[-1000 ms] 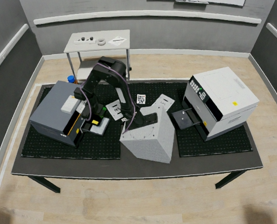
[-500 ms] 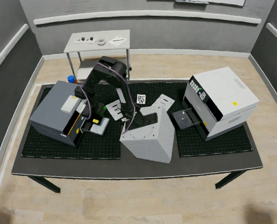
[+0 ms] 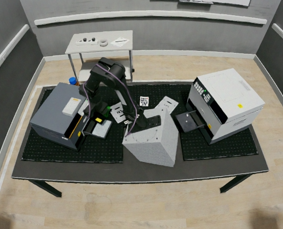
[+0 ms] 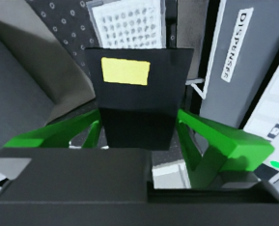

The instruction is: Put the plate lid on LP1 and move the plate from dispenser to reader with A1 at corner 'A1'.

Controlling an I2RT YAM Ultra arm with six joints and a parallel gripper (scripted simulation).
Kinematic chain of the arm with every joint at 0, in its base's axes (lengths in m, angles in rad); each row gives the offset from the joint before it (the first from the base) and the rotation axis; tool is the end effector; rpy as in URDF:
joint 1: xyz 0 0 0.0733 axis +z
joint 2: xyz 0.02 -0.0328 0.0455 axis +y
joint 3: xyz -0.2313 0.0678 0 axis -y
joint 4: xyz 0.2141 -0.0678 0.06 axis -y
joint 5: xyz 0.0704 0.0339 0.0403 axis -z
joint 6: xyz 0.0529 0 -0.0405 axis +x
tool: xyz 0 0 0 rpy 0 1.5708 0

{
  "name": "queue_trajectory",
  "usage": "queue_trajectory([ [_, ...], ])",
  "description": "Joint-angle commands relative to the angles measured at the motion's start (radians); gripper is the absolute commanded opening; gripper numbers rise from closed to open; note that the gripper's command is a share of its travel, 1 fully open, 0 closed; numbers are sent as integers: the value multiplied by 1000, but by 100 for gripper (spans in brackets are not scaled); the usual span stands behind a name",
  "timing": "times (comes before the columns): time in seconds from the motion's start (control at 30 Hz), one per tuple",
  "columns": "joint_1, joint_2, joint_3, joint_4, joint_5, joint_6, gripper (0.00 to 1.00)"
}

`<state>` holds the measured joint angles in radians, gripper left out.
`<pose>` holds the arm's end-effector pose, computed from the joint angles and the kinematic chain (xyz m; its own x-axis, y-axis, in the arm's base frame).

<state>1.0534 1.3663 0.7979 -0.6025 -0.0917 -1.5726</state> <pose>0.1103 0.2059 0.1672 0.8839 -0.4601 -0.0836 -0.4540 -0.8014 -0.3895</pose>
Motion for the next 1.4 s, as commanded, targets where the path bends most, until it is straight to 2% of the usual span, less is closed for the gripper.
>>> queue_trajectory([
  [0.0,-37,28,36,10,-23,22,85],
  [0.43,-134,91,62,24,-47,57,85],
  [0.6,-115,85,71,-6,-40,116,85],
  [0.77,-175,124,80,10,-51,133,85],
  [1.0,-218,154,93,26,-61,148,85],
  [1.17,-202,149,102,-4,-55,206,85],
  [1.37,-259,188,111,13,-65,223,85],
])
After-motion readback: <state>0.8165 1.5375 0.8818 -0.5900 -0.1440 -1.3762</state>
